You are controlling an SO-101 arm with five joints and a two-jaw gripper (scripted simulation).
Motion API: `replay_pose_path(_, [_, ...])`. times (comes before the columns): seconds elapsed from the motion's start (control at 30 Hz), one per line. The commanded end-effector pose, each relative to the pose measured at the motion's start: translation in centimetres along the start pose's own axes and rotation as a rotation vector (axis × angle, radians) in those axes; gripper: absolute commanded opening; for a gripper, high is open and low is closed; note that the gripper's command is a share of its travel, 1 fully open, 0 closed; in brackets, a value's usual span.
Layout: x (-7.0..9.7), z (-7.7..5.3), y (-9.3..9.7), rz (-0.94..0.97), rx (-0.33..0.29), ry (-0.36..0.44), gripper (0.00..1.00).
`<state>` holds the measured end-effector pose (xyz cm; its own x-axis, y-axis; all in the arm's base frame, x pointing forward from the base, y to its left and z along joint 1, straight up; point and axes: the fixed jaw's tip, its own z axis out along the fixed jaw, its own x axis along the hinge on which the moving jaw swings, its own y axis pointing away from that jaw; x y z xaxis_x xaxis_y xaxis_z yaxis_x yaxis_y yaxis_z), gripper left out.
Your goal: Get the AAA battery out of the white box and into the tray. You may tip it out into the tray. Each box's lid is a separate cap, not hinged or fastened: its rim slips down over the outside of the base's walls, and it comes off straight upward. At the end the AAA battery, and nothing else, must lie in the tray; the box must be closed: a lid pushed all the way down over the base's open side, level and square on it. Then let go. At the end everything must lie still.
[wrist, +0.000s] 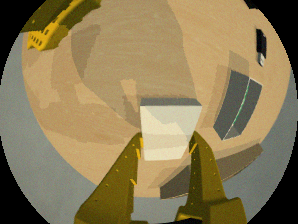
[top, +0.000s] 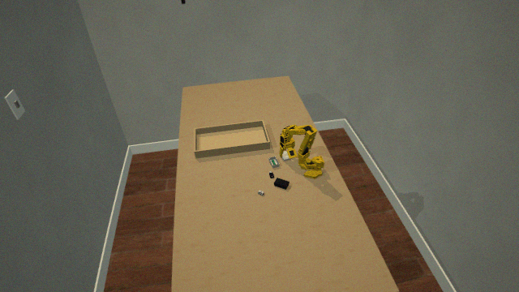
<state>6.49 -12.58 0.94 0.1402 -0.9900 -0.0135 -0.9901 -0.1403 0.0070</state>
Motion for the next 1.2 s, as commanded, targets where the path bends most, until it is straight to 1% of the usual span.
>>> replay_pose_path(0.0, [0.24, -0.05, 0.01, -0.003, 0.007, 0.013, 0.2])
replay_pose_path(0.43, [0.25, 0.3, 0.0, -0.003, 0.007, 0.013, 0.2])
replay_pose_path(1.17, [0.25, 0.31, 0.0, -0.003, 0.007, 0.013, 0.2])
